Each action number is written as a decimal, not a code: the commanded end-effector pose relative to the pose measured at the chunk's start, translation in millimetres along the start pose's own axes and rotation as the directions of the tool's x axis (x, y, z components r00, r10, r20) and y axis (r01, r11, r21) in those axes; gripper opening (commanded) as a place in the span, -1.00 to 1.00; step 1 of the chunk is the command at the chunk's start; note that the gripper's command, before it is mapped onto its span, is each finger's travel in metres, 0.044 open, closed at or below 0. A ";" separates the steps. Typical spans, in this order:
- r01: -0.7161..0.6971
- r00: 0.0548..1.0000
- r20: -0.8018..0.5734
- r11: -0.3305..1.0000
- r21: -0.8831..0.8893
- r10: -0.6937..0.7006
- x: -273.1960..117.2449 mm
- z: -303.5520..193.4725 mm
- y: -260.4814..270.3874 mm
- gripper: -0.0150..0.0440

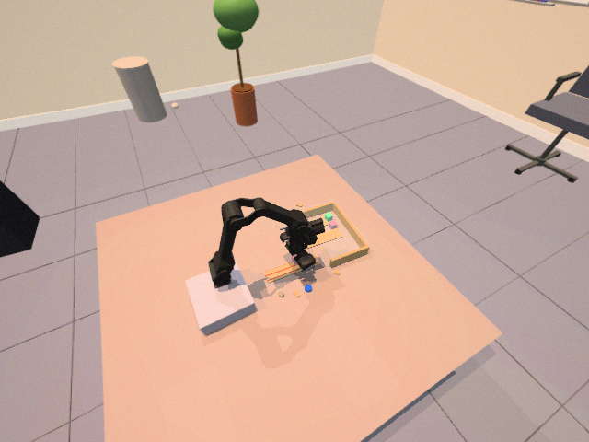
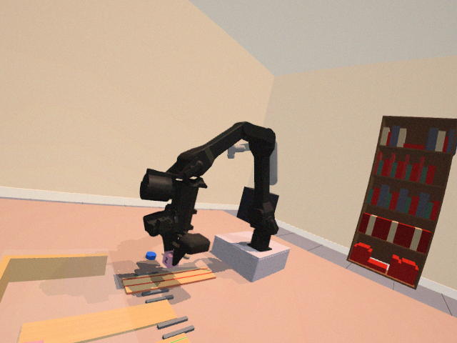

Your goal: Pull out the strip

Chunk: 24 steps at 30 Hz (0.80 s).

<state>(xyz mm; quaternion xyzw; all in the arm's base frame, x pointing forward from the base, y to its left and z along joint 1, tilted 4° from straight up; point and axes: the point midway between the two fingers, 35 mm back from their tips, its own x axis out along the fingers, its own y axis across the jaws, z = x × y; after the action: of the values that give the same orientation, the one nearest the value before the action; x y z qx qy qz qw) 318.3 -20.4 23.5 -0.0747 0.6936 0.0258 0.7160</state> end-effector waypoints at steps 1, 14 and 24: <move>0.002 1.000 0.008 1.000 0.004 -0.002 -1.5 -12.1 2.5 -0.49; 0.002 1.000 0.008 1.000 0.004 -0.002 -37.5 -14.7 3.1 -0.49; 0.002 1.000 0.008 1.000 0.004 -0.002 -37.5 -14.7 3.1 -0.49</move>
<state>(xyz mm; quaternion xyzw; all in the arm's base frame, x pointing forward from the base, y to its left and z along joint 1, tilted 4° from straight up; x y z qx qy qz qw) 301.9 -16.9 59.2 -0.0748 0.6913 0.0256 0.7182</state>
